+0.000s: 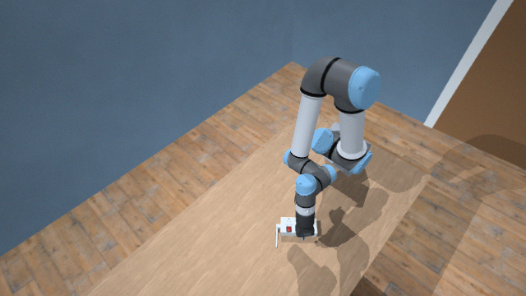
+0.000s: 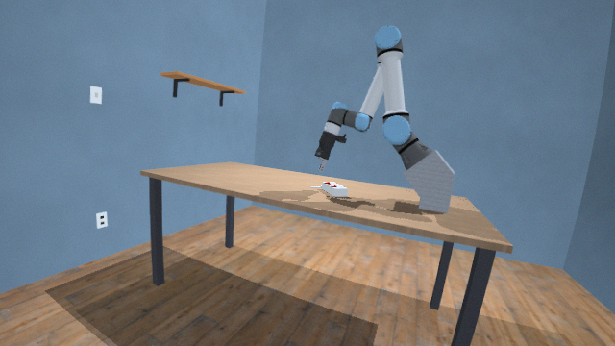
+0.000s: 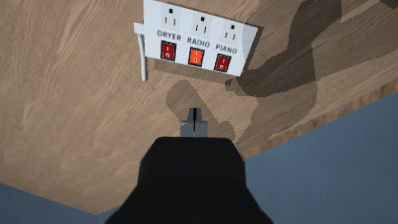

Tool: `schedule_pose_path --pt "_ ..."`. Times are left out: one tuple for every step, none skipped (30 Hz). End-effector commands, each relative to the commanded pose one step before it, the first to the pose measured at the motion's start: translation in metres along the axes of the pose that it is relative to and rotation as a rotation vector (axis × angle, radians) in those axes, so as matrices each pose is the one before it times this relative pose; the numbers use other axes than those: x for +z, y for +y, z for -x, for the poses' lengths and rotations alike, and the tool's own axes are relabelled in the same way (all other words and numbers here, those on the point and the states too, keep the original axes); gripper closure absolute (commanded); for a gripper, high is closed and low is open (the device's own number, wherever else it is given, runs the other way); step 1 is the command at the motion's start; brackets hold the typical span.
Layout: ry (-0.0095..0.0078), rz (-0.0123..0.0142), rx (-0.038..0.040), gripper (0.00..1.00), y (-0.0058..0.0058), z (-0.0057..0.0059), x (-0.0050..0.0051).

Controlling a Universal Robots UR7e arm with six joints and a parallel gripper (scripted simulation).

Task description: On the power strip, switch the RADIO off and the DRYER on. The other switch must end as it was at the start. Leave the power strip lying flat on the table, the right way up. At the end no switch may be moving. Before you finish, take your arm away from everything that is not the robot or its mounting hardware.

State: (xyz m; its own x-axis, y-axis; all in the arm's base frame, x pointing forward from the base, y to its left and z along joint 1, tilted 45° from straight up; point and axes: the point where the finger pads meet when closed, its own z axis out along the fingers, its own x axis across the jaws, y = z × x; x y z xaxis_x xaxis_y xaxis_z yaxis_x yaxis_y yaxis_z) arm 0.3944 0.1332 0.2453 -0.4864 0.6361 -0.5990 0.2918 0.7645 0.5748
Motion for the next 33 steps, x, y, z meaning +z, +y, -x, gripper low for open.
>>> schedule_pose_path --pt "-0.00072 0.00100 -0.00028 1.00 0.00037 0.00021 -0.00022" --pt "0.00000 0.00000 0.00000 1.00 0.00000 0.00000 0.00000" --pt "0.00000 0.00000 0.00000 1.00 0.00000 0.00000 0.00000" --pt "0.00000 0.00000 0.00000 1.00 0.00000 0.00000 0.00000" --pt "0.00000 0.00000 0.00000 1.00 0.00000 0.00000 0.00000" --pt "0.00000 0.00000 0.00000 1.00 0.00000 0.00000 0.00000" --pt "0.00000 0.00000 0.00000 1.00 0.00000 0.00000 0.00000" --pt "0.00000 0.00000 0.00000 1.00 0.00000 0.00000 0.00000" --pt "0.00000 0.00000 0.00000 1.00 0.00000 0.00000 0.00000" --pt "0.00000 0.00000 0.00000 1.00 0.00000 0.00000 0.00000" --pt "0.00000 0.00000 0.00000 0.00 0.00000 0.00000 0.00000" --pt "0.00000 0.00000 0.00000 0.00 0.00000 0.00000 0.00000" --pt "0.00000 0.00000 0.00000 0.00 0.00000 0.00000 0.00000" --pt "0.00000 0.00000 0.00000 0.00 0.00000 0.00000 0.00000" --pt "0.00000 0.00000 0.00000 0.00 0.00000 0.00000 0.00000" --pt "0.00000 0.00000 0.00000 0.00 0.00000 0.00000 0.00000" --pt "0.00000 0.00000 0.00000 0.00 0.00000 0.00000 0.00000" --pt "0.00000 0.00000 0.00000 0.00 0.00000 0.00000 0.00000" --pt "0.00000 0.00000 0.00000 0.00 0.00000 0.00000 0.00000" --pt "0.00000 0.00000 0.00000 0.00 0.00000 0.00000 0.00000" --pt "0.00000 0.00000 0.00000 0.00 0.00000 0.00000 0.00000" --pt "0.00000 0.00000 0.00000 0.00 0.00000 0.00000 0.00000" --pt "0.00000 0.00000 0.00000 0.00 0.00000 0.00000 0.00000" --pt "0.00000 0.00000 0.00000 0.00 0.00000 0.00000 0.00000" --pt "0.00000 0.00000 0.00000 0.00 0.00000 0.00000 0.00000" --pt "0.00000 0.00000 0.00000 0.00 0.00000 0.00000 0.00000" --pt "0.00000 0.00000 0.00000 0.00 0.00000 0.00000 0.00000" --pt "0.00000 0.00000 0.00000 0.00 0.00000 0.00000 0.00000" --pt "0.00000 0.00000 0.00000 0.00 0.00000 0.00000 0.00000" --pt "0.00000 0.00000 0.00000 0.00 0.00000 0.00000 0.00000" --pt "0.00000 0.00000 0.00000 0.00 0.00000 0.00000 0.00000" --pt "0.00000 0.00000 0.00000 0.00 0.00000 0.00000 0.00000" --pt "0.00000 0.00000 0.00000 0.00 0.00000 0.00000 0.00000"
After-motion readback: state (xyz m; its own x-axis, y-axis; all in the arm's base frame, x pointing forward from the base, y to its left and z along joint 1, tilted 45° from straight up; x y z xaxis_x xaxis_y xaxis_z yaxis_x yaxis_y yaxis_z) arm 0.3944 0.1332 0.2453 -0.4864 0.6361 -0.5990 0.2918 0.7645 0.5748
